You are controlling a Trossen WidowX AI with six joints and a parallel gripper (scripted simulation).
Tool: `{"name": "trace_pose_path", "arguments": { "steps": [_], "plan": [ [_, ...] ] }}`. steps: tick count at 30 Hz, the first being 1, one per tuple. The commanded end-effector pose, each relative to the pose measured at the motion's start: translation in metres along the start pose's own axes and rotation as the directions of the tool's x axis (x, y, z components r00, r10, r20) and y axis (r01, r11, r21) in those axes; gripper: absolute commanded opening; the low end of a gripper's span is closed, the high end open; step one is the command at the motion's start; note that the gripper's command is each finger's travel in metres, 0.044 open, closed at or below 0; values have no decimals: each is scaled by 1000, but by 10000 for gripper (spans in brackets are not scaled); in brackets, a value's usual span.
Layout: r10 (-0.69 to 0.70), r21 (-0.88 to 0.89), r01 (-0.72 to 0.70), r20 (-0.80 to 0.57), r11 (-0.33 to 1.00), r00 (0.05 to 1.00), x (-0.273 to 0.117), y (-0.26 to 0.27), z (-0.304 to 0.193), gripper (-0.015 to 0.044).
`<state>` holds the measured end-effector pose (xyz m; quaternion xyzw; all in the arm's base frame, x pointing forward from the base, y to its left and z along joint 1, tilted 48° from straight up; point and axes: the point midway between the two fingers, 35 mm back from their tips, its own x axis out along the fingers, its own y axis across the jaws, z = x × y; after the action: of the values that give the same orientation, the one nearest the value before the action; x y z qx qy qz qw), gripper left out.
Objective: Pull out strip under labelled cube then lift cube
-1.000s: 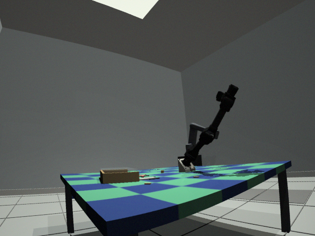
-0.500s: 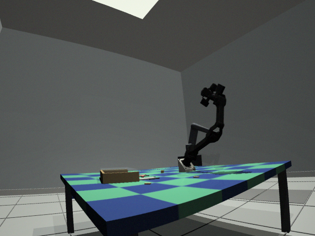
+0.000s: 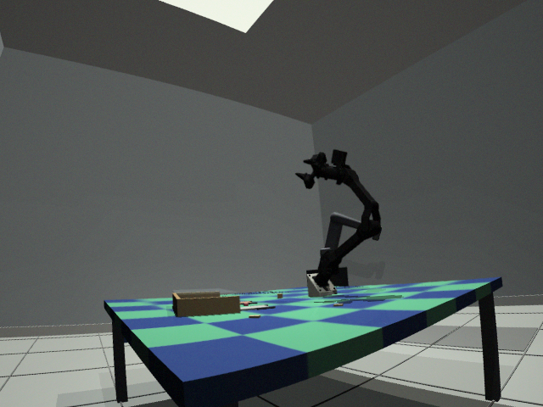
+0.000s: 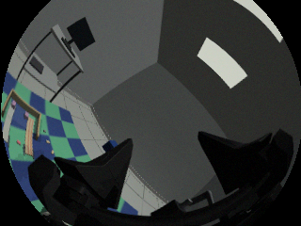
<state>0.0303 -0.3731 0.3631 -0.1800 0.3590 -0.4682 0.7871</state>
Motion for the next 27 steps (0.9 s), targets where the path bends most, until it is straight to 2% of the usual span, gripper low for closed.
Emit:
{"name": "trace_pose_path", "arguments": {
  "steps": [1,8,15,20,25,27],
  "plan": [
    [202,119,-215,113,969,973,38,64,14,400],
    [494,255,-551,255,795,831,69,175,34,400],
    [732,349,-801,339,486,591,61,290,41,400],
    [855,412,-886,360,213,373,34,368,36,400],
    [927,484,-873,350,-54,137,-8,435,21,400],
    [933,498,-862,346,-94,98,-16,445,17,400]
  ]
}}
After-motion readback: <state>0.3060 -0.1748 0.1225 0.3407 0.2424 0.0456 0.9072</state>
